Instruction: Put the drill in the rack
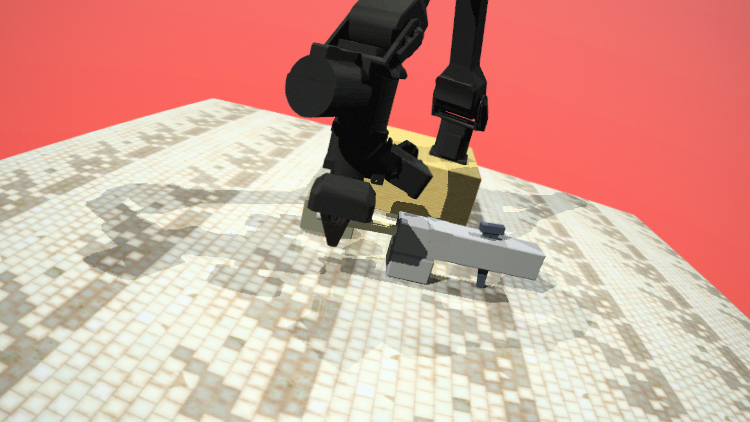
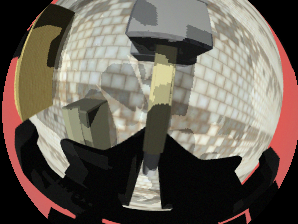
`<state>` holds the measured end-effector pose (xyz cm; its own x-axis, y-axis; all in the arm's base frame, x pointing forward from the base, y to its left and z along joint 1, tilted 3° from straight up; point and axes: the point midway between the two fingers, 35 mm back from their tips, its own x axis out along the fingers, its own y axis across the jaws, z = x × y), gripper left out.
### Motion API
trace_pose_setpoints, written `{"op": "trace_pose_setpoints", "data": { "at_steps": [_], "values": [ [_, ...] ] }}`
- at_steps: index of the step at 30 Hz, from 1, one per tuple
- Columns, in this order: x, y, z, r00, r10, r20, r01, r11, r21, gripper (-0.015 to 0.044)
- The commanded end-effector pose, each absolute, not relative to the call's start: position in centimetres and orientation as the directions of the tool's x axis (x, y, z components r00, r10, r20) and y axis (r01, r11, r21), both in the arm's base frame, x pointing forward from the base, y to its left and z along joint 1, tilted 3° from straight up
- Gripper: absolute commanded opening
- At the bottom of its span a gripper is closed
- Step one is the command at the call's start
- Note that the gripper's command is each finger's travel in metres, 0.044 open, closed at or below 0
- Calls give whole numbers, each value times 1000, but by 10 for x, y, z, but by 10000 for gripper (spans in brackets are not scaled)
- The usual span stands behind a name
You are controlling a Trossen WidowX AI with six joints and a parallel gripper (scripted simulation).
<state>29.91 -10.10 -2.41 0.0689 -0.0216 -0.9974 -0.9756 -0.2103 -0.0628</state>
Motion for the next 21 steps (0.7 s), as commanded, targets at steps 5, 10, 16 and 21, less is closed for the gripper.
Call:
{"op": "trace_pose_setpoints", "data": {
  "at_steps": [5, 10, 16, 21],
  "values": [
    [302, -113, -23, 71, -23, -997, -975, -211, -64, 0],
    [304, -120, -22, 71, -23, -997, -975, -211, -64, 0],
    [306, -130, -21, 71, -24, -997, -975, -211, -64, 0],
    [307, -136, -21, 71, -24, -997, -975, -211, -64, 0]
  ]
}}
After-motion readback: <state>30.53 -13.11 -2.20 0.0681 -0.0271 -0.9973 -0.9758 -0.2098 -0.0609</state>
